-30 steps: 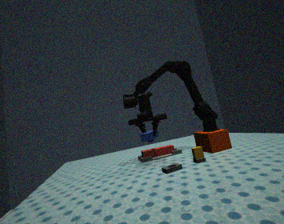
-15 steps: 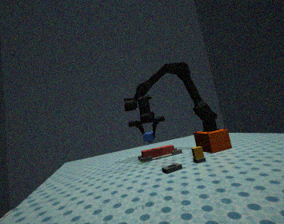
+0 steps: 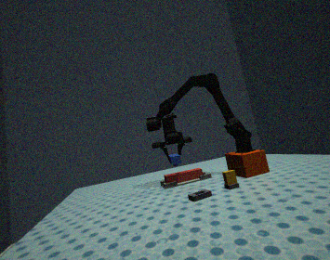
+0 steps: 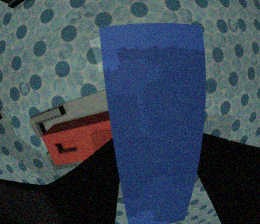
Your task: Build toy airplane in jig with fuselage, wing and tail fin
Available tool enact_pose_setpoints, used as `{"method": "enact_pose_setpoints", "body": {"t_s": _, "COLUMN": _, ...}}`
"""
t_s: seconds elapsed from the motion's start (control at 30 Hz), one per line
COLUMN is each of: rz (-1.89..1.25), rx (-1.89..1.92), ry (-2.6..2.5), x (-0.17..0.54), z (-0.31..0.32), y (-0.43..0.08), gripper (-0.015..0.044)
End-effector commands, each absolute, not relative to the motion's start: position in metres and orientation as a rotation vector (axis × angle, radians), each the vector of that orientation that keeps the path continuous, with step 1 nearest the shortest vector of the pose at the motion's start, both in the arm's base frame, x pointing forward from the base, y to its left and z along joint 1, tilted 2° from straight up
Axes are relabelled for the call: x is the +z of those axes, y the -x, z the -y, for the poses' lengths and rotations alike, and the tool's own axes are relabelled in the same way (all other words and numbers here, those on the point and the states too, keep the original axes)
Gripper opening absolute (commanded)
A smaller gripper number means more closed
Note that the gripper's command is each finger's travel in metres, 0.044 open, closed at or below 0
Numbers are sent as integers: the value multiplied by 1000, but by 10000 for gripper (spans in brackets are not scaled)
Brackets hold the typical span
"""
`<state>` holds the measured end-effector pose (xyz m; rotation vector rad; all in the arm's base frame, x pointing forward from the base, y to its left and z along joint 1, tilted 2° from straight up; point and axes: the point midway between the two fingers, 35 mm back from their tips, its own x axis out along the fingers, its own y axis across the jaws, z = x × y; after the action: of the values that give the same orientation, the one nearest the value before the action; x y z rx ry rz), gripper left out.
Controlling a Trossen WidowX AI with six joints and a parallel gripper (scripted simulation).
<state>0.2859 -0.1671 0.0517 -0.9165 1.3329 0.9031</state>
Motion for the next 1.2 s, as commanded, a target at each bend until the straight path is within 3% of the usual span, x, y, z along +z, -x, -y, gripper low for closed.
{"method": "enact_pose_setpoints", "body": {"t_s": 0.0, "rz": -1307, "rx": 963, "ry": 976, "x": 48, "z": 178, "y": -277, "gripper": 0}}
{"method": "enact_pose_setpoints", "body": {"t_s": 0.17, "rz": -1283, "rx": 1010, "ry": 1021, "x": 46, "z": 186, "y": -270, "gripper": 0}}
{"method": "enact_pose_setpoints", "body": {"t_s": 0.43, "rz": -1283, "rx": 1010, "ry": 1021, "x": 46, "z": 186, "y": -270, "gripper": 196}}
{"method": "enact_pose_setpoints", "body": {"t_s": 1.17, "rz": -1283, "rx": 1010, "ry": 1021, "x": 39, "z": 186, "y": -271, "gripper": 196}}
